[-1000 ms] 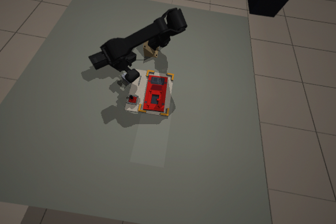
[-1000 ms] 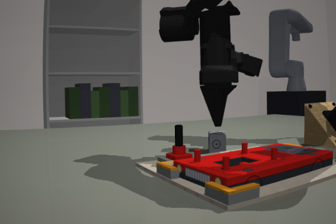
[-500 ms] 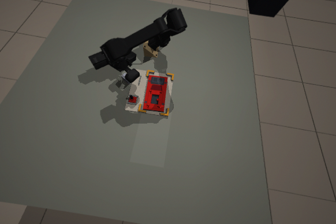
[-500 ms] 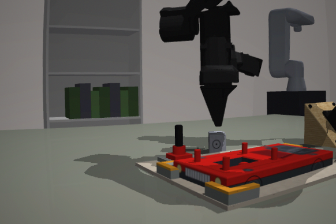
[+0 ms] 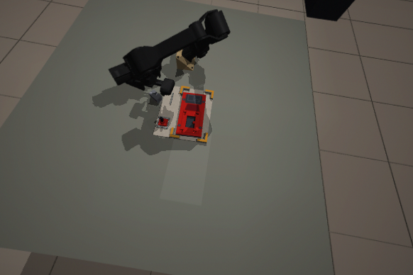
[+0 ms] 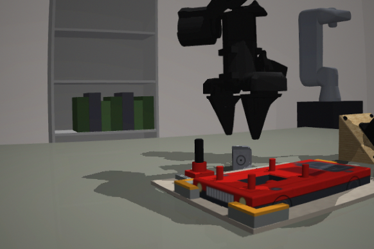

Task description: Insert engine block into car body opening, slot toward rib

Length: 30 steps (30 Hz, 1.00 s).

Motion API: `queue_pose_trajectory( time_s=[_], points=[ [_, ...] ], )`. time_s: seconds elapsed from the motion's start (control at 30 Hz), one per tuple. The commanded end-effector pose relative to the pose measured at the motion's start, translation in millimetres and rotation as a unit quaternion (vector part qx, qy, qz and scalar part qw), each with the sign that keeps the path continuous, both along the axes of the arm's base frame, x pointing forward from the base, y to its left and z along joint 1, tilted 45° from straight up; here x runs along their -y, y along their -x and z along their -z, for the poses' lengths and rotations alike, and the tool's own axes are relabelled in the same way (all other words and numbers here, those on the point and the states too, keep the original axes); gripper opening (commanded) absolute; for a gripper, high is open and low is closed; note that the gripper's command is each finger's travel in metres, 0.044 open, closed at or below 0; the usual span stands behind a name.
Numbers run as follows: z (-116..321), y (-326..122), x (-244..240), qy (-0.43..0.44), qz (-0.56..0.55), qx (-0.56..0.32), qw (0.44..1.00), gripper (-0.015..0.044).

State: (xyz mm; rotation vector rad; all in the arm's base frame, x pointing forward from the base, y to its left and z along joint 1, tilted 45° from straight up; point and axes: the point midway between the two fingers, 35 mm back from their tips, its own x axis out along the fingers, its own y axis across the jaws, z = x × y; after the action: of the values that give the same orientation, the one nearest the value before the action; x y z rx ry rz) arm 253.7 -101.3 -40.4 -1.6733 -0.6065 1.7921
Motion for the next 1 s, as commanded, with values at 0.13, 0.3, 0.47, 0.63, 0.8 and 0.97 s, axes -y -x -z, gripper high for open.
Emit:
queue_pose_trajectory(
  time_s=[0.13,0.3,0.47,0.63,0.8,0.97],
  points=[
    [-1.4,-0.3,1.5,-0.002,-0.105,0.102,0.989,0.0440],
    [-2.0,-0.3,2.1,-0.004,-0.166,0.161,0.973,0.0440],
    [-2.6,-0.3,2.7,-0.005,-0.226,0.219,0.949,0.0440],
    [-3.2,-0.4,3.2,-0.007,-0.284,0.276,0.918,0.0440],
    [-3.8,-0.4,3.8,-0.008,-0.339,0.330,0.881,0.0440],
    [-4.4,-0.4,4.4,-0.010,-0.393,0.382,0.836,0.0440]
  ],
)
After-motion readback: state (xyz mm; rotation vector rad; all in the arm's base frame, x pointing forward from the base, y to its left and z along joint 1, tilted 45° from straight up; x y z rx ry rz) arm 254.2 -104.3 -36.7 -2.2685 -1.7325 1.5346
